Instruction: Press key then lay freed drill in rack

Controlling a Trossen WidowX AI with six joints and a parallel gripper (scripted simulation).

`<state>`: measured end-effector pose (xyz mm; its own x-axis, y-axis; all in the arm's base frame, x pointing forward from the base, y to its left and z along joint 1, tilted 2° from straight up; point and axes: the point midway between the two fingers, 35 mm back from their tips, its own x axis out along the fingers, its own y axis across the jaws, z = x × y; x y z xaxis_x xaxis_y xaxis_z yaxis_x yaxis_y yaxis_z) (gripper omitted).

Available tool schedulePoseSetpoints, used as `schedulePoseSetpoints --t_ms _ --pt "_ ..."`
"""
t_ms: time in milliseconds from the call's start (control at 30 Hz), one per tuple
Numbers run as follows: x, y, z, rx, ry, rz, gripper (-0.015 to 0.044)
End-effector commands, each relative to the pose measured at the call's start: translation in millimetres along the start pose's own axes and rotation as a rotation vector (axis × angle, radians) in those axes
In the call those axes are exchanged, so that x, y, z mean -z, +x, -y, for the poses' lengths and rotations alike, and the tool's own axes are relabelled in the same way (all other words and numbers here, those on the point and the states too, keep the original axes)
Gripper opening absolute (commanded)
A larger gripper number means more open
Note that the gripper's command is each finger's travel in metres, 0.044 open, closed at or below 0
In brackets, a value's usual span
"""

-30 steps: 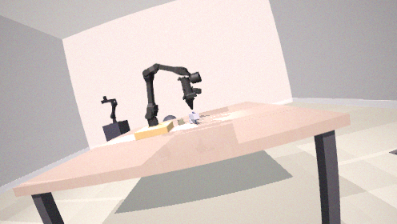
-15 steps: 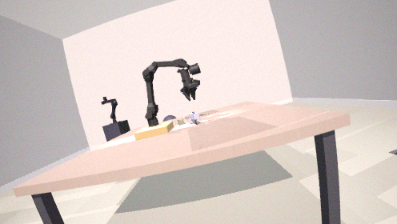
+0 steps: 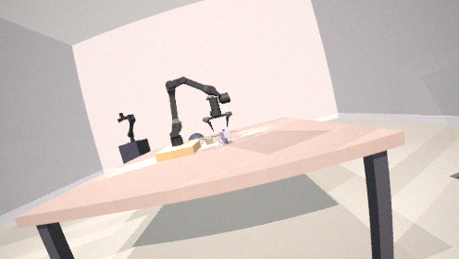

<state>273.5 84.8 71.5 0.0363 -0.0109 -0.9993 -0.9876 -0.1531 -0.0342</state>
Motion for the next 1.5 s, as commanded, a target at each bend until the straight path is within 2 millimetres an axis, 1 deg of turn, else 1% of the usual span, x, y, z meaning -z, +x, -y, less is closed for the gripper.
schedulePoseSetpoints --t_ms 0,567,1467 --pt "-14 10 -11 0.008 -0.192 -0.005 0.044" --pt "-14 12 -11 0.008 -0.192 -0.005 0.044" --pt "-2 54 -8 0.008 -0.192 -0.006 0.044"
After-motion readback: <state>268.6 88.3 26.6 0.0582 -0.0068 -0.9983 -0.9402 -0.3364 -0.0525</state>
